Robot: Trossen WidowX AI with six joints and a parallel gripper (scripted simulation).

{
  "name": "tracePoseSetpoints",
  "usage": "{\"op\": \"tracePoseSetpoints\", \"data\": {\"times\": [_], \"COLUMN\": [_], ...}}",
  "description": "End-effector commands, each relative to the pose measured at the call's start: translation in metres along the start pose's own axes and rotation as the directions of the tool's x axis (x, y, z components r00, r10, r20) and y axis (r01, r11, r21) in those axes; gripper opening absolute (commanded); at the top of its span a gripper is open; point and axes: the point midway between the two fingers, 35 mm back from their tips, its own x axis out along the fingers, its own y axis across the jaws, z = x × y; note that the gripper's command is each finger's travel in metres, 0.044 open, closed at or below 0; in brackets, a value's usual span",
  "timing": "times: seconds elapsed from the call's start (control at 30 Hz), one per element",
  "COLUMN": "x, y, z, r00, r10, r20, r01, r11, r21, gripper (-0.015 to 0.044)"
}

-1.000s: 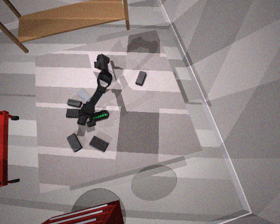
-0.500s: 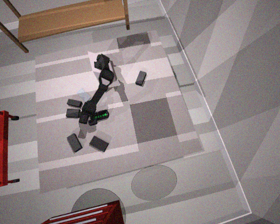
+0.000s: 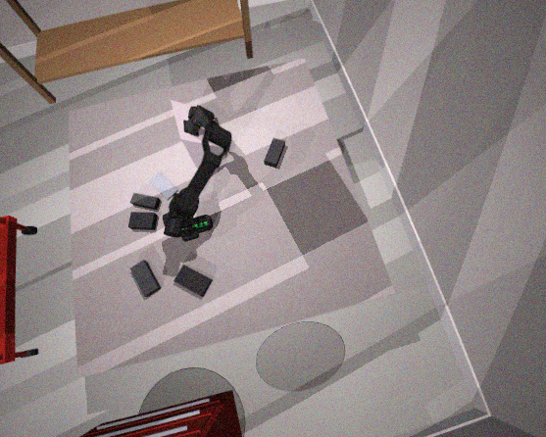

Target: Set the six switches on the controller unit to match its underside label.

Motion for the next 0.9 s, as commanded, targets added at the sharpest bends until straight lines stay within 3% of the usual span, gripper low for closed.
{"op": "tracePoseSetpoints", "data": {"times": [0.0,0.33,0.53,0.87], "x": [0.0,0.0,-0.023,-0.023], "y": [0.0,0.0,0.0,0.0], "z": [-0.001,-0.001,-0.053,-0.055], "r00": [1.0,1.0,1.0,1.0], "r10": [0.0,0.0,0.002,0.002], "r20": [-0.003,-0.003,-0.015,-0.016], "r01": [0.0,0.0,-0.001,-0.001], "r11": [1.0,1.0,1.0,1.0], "r21": [0.007,0.007,0.015,0.015], "gripper": [0.044,0.044,0.044,0.044]}}
